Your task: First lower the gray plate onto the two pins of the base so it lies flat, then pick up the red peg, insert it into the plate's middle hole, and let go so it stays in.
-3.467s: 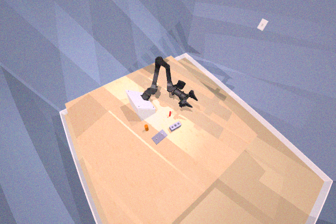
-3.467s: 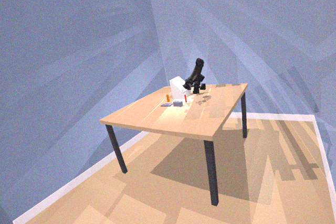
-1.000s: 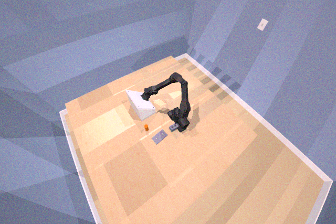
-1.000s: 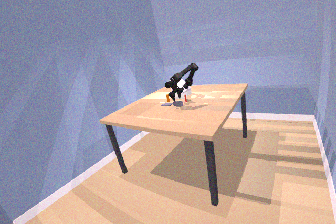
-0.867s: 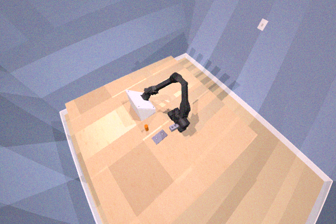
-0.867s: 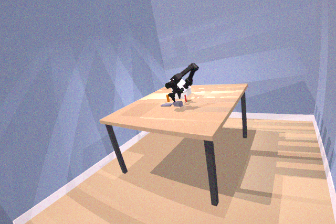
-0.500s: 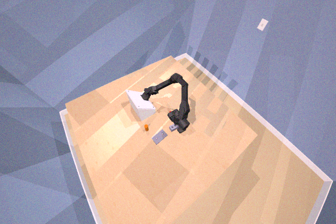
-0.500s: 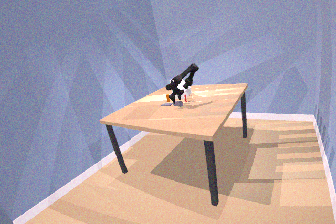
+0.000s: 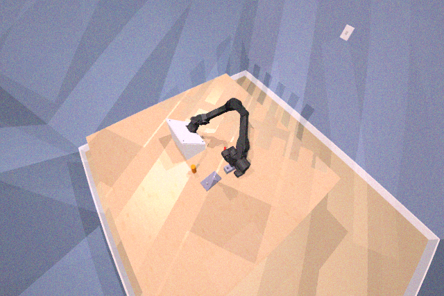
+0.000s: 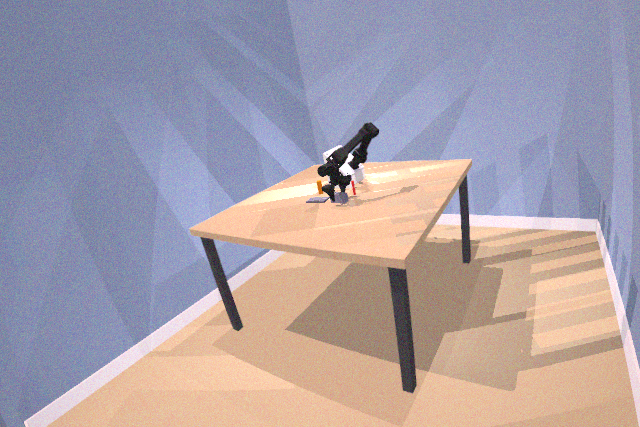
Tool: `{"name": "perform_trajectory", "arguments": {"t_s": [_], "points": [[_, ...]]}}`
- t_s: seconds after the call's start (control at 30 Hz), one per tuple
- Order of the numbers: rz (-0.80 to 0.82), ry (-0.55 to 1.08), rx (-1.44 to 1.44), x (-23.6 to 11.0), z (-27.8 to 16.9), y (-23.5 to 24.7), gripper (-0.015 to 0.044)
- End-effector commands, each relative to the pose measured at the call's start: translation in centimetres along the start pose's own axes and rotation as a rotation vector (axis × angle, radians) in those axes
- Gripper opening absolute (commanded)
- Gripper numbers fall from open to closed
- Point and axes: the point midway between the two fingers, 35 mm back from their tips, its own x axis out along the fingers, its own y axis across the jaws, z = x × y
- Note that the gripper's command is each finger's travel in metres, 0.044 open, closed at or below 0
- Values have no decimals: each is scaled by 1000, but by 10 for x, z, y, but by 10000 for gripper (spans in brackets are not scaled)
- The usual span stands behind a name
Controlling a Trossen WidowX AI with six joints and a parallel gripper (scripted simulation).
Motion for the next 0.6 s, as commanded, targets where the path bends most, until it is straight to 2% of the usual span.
{"name": "perform_trajectory", "arguments": {"t_s": [0.0,0.13,0.57], "points": [[2,-4,9,7,0,1,440],[2,-4,9,11,0,2,440],[2,-4,9,11,0,2,99]]}}
